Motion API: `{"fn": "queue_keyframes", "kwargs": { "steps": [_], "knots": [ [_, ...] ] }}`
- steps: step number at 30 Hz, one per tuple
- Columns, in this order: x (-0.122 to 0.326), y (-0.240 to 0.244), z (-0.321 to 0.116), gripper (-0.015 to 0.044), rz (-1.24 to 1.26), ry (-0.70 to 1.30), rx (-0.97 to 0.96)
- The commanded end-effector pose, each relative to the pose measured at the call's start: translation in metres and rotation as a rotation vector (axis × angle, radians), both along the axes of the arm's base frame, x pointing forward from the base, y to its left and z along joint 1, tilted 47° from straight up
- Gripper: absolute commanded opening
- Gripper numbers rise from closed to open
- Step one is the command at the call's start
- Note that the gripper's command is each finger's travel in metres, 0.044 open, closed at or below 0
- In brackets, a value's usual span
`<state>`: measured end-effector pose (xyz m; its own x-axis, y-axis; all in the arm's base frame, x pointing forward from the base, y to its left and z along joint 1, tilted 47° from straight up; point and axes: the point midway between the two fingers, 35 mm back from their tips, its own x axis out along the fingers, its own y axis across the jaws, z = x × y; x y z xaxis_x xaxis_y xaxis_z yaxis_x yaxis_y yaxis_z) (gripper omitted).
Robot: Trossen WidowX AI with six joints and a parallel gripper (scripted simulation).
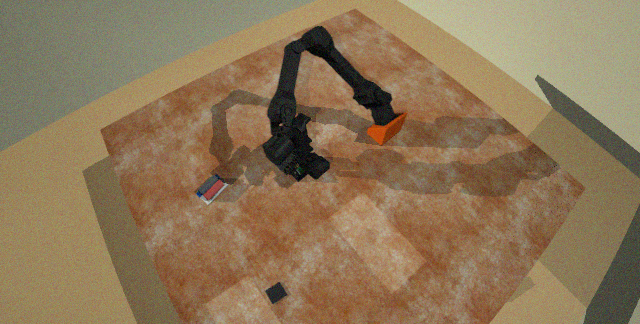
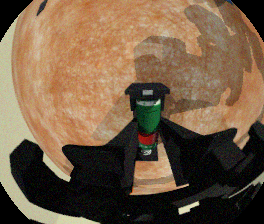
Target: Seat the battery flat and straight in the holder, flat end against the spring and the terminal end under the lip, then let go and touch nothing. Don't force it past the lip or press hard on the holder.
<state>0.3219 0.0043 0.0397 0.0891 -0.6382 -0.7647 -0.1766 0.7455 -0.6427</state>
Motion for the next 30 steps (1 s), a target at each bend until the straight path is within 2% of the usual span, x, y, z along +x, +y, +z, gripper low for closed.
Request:
{"fn": "queue_keyframes", "kwargs": {
  "steps": [1,15,25,30],
  "knots": [
    [0.001,0.000,-0.001,0.0182,-0.006,0.000,0.001],
    [-0.002,0.011,0.010,0.0182,0.000,0.000,0.001],
    [-0.012,0.059,0.054,0.0440,0.000,0.002,0.003],
    [-0.012,0.063,0.058,0.0440,0.000,0.002,0.003]
  ]
}}
